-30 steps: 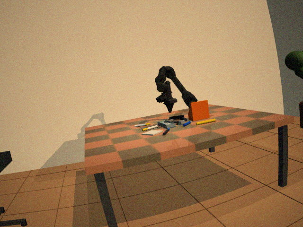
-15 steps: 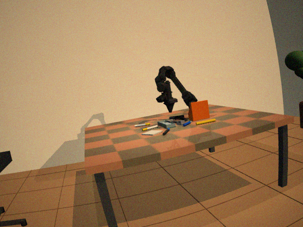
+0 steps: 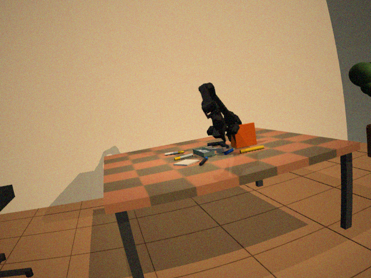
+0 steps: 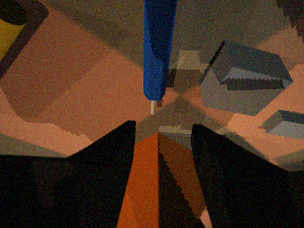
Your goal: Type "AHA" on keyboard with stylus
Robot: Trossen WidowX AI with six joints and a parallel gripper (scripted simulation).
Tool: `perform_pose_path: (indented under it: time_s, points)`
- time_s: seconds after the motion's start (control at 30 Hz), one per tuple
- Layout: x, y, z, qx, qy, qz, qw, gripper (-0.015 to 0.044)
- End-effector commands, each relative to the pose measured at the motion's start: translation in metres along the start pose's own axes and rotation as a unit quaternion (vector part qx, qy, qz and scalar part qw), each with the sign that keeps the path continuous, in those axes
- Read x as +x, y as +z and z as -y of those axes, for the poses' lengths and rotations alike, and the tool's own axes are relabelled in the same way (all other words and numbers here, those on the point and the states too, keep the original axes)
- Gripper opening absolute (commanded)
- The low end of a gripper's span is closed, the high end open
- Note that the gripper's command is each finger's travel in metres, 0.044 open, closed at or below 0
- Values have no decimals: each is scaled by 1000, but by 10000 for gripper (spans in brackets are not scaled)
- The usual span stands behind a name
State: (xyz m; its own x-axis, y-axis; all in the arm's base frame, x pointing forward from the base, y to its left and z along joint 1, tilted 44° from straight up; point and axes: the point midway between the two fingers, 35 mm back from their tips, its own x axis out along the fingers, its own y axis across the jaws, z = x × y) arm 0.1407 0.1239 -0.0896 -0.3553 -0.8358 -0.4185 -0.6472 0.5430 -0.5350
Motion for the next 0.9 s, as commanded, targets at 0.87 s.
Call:
perform_pose_path:
  time_s: [0.87]
  points:
    - [17, 4, -4, -13, 1, -12, 1000, 150]
